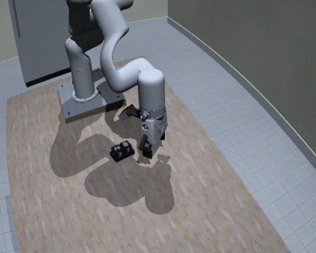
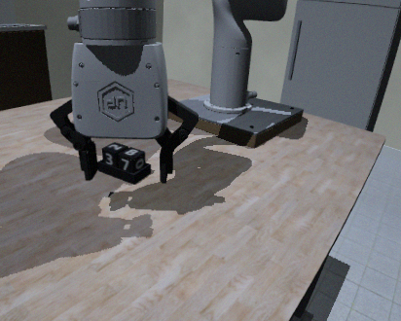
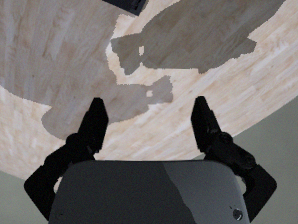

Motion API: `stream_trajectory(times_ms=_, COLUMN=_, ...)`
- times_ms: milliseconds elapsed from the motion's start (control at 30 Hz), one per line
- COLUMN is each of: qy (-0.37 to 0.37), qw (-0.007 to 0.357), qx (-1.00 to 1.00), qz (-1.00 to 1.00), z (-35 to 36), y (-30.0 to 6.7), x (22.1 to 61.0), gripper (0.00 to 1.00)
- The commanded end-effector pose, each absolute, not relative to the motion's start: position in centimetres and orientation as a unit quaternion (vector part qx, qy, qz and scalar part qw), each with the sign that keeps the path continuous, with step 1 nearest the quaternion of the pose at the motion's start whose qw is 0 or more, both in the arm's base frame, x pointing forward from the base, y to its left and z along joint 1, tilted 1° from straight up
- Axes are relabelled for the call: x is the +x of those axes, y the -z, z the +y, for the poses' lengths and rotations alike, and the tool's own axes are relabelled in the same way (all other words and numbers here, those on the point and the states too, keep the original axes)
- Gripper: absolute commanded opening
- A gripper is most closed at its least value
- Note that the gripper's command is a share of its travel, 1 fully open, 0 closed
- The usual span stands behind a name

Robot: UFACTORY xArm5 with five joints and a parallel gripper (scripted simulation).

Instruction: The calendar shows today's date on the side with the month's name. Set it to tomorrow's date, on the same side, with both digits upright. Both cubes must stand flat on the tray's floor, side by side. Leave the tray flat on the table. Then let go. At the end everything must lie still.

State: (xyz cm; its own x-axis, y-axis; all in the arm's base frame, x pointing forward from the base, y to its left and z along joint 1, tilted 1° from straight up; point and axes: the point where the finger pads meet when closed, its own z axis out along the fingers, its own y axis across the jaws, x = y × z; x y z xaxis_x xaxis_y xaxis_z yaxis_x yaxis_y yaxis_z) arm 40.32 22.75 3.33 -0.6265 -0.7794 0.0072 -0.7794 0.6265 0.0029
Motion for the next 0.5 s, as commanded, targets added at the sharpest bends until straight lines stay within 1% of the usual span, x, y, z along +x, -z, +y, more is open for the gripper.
stream_trajectory(times_ms=0, qy=0.000, qw=0.002, qx=0.363, qz=-0.932, z=23.17, y=-3.45, x=40.41, gripper=1.00)
stream_trajectory(times_ms=267, qy=0.000, qw=0.002, qx=0.342, qz=-0.940, z=23.27, y=-3.45, x=40.40, gripper=1.00)
stream_trajectory(times_ms=467, qy=-0.001, qw=0.002, qx=0.249, qz=-0.968, z=23.72, y=-3.44, x=40.36, gripper=1.00)
